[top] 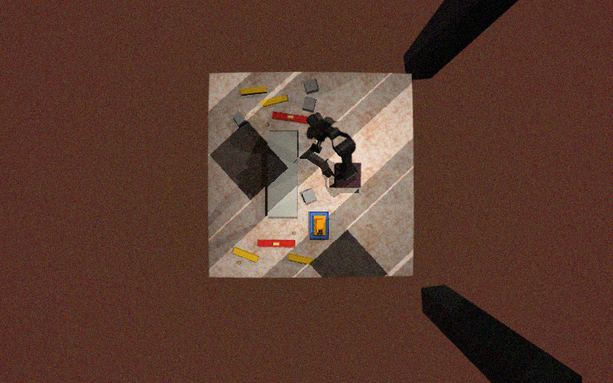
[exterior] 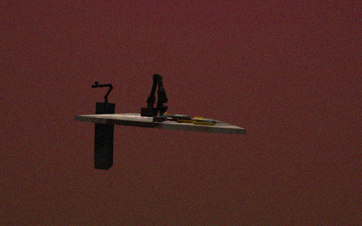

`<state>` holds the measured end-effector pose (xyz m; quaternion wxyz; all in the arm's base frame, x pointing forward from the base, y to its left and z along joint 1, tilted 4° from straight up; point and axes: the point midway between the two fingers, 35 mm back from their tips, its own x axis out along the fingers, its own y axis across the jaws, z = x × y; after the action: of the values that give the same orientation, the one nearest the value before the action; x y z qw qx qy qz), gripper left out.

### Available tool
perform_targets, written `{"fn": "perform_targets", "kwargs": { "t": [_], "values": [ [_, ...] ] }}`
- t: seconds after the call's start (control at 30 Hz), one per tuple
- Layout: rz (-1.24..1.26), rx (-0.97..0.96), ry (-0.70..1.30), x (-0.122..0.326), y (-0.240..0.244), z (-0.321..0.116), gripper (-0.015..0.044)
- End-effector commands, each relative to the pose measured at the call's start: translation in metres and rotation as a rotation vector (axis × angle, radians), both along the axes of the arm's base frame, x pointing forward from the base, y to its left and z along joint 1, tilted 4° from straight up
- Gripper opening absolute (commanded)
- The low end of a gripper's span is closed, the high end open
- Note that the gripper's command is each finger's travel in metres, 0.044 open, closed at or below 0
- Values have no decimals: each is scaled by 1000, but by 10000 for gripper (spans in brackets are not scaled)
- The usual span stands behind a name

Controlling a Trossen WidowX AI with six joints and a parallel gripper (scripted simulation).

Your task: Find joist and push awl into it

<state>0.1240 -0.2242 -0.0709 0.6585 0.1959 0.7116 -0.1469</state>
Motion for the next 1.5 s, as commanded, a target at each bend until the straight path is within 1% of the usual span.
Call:
{"fn": "perform_targets", "kwargs": {
  "t": [0.0, 0.4, 0.6, 0.77, 1.2, 1.37, 1.47],
  "values": [
    [2, 4, 5, -1, 1, -2, 361],
    [2, 4, 5, -1, 1, -2, 46],
    [2, 4, 5, -1, 1, -1, 0],
    [2, 4, 5, 1, -4, 20, 0],
    [2, 3, 5, 0, -8, 116, 0],
    [-5, 2, 3, 0, -7, 121, 0],
    [-61, -7, -18, 3, -9, 120, 0]
  ]
}}
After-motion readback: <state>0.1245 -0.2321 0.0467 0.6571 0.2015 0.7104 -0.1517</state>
